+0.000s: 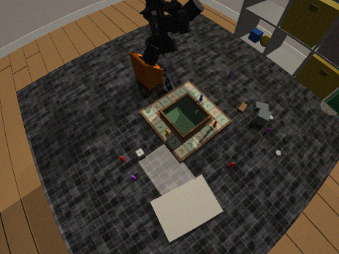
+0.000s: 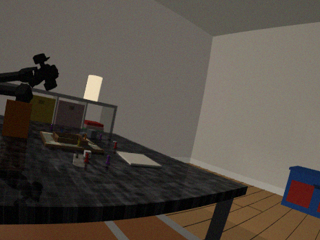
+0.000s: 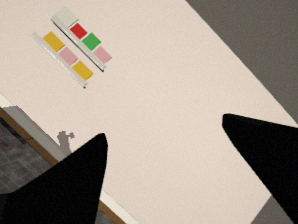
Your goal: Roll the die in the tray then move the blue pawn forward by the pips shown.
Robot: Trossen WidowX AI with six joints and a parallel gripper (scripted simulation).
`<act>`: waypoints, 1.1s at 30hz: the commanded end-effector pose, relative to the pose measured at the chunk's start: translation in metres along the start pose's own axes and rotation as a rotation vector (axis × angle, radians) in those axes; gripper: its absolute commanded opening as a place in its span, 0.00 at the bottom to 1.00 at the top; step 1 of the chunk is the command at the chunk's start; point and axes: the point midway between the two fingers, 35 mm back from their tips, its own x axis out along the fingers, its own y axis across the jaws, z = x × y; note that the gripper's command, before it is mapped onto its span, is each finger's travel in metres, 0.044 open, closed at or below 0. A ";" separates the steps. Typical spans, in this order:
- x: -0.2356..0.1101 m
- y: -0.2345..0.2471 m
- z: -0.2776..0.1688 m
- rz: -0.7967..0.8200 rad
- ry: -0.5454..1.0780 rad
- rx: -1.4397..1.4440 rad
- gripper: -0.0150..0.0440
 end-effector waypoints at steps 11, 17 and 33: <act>0.015 0.025 0.041 0.272 0.143 -0.223 0.72; 0.034 0.052 0.062 0.460 0.242 -0.325 0.72; 0.115 0.162 0.072 0.964 0.494 -0.437 0.72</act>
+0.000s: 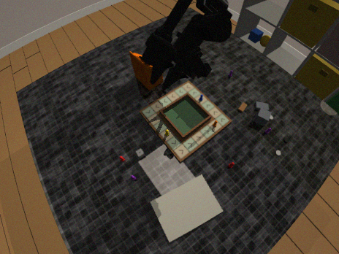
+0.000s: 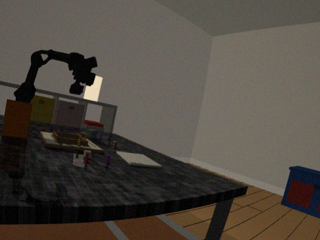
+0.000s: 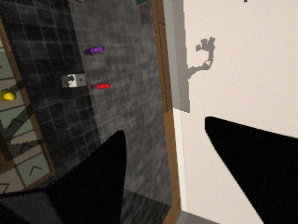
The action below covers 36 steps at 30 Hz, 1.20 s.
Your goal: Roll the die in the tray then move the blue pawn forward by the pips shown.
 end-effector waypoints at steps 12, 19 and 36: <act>0.142 0.026 0.026 0.563 0.121 0.014 0.72; 0.211 0.053 0.019 0.813 0.136 0.088 0.72; 0.255 0.087 0.009 0.946 0.125 0.137 0.72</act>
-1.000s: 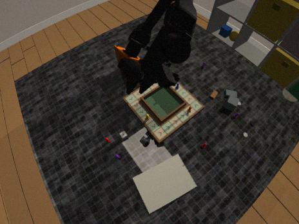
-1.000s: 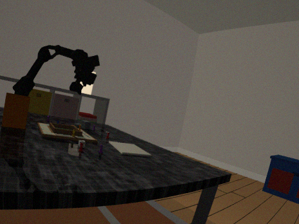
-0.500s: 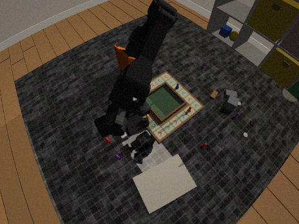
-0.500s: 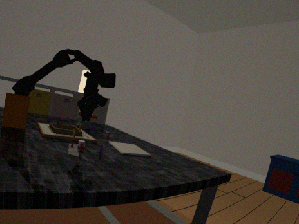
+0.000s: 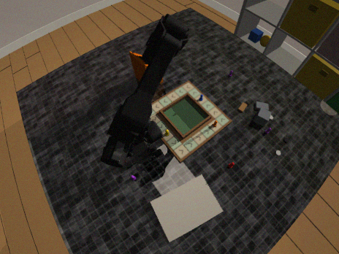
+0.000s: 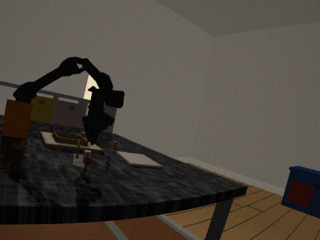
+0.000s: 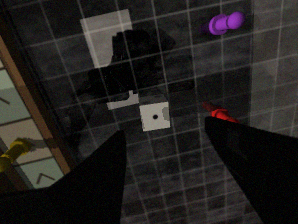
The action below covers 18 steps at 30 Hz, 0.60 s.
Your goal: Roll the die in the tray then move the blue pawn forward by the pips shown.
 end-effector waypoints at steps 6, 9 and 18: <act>0.017 0.003 -0.003 0.013 0.011 0.009 0.72; 0.019 0.003 -0.003 0.013 0.011 0.009 0.72; 0.034 0.003 -0.003 0.014 0.011 0.009 0.72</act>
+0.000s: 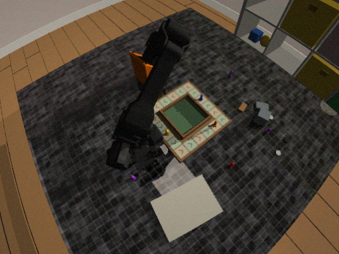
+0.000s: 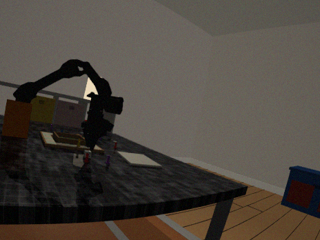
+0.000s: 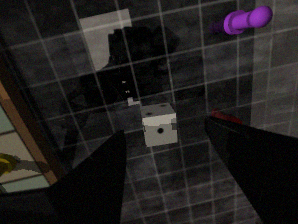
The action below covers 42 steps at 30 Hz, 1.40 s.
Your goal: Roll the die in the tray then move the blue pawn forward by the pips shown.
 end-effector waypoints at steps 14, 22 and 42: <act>0.026 0.002 -0.006 0.016 0.013 0.013 0.72; 0.026 0.002 -0.006 0.016 0.013 0.013 0.43; -0.064 -0.004 0.002 0.010 0.013 0.014 0.25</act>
